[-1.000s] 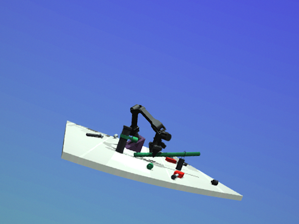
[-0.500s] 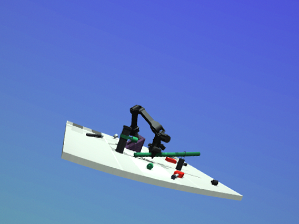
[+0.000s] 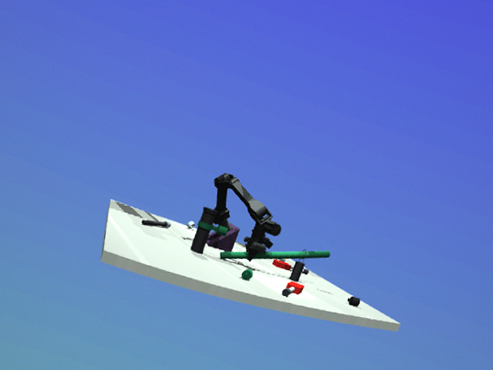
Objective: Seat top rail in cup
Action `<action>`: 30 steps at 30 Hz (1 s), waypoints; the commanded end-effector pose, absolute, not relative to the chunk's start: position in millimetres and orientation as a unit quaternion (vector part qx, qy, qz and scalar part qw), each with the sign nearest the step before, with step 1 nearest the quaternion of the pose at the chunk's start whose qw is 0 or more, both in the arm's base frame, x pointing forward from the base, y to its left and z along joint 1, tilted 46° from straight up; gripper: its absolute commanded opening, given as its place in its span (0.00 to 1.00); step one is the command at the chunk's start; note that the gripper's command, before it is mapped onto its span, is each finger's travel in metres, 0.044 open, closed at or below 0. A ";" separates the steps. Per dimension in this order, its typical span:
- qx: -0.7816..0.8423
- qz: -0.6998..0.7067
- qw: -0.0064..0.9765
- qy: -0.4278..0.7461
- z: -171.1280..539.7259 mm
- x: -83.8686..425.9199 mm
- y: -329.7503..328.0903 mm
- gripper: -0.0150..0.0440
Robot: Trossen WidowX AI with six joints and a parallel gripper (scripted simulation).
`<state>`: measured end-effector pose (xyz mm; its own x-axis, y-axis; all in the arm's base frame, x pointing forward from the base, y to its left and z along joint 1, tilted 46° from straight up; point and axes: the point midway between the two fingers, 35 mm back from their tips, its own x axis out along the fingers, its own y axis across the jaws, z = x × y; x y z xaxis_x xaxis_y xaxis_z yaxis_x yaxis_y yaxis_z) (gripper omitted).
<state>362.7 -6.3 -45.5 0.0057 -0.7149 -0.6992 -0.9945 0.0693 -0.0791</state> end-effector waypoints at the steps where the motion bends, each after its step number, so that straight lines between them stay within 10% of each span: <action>1: -0.642 0.234 0.299 0.666 -42.5 362.5 -3.0 0.25; 30: -0.666 0.154 0.212 0.699 -1.6 366.0 51.2 0.25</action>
